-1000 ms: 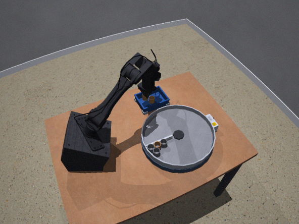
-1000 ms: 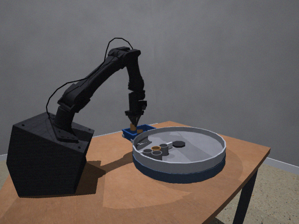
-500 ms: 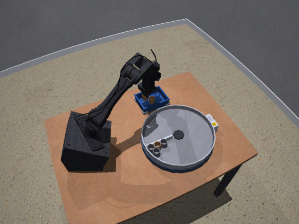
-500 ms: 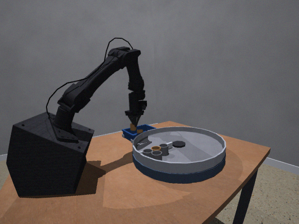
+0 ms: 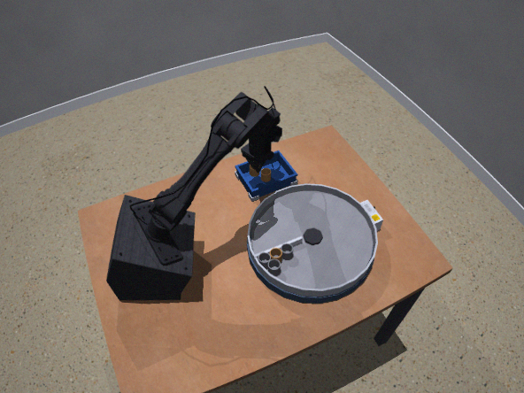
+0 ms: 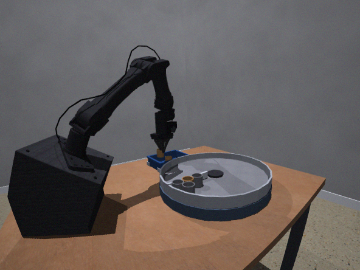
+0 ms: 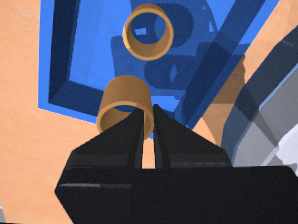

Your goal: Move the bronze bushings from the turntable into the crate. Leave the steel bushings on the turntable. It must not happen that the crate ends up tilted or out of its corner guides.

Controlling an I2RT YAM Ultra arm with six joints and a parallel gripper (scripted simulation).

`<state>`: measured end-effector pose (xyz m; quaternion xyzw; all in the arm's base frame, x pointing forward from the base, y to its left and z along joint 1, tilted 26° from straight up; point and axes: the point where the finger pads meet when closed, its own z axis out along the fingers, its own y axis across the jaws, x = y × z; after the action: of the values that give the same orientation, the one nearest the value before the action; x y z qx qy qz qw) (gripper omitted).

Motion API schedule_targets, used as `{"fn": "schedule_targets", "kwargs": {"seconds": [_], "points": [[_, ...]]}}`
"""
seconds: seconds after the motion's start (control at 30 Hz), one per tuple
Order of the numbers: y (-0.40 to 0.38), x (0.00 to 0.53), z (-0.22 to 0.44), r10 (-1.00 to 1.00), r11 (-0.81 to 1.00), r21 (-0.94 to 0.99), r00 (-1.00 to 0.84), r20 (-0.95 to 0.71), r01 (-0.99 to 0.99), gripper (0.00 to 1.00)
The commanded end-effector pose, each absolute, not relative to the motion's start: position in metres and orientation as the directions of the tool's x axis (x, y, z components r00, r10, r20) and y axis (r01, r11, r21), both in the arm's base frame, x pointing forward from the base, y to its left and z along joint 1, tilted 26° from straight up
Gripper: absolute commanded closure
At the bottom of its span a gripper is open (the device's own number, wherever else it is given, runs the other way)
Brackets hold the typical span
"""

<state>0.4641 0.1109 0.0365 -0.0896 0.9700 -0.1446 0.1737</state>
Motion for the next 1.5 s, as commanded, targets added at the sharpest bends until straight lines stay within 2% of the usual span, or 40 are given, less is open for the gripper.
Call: {"fn": "schedule_targets", "kwargs": {"seconds": [0.0, 0.17, 0.3, 1.47], "points": [[0.125, 0.470, 0.051, -0.233, 0.946, -0.300, -0.903, -0.360, -0.125, 1.00], [0.122, 0.460, 0.036, -0.235, 0.942, -0.310, -0.916, -0.325, -0.132, 1.00], [0.126, 0.469, 0.050, -0.230, 0.946, -0.300, -0.903, -0.364, -0.120, 1.00], [0.125, 0.469, 0.050, -0.231, 0.946, -0.301, -0.903, -0.361, -0.122, 1.00]]}}
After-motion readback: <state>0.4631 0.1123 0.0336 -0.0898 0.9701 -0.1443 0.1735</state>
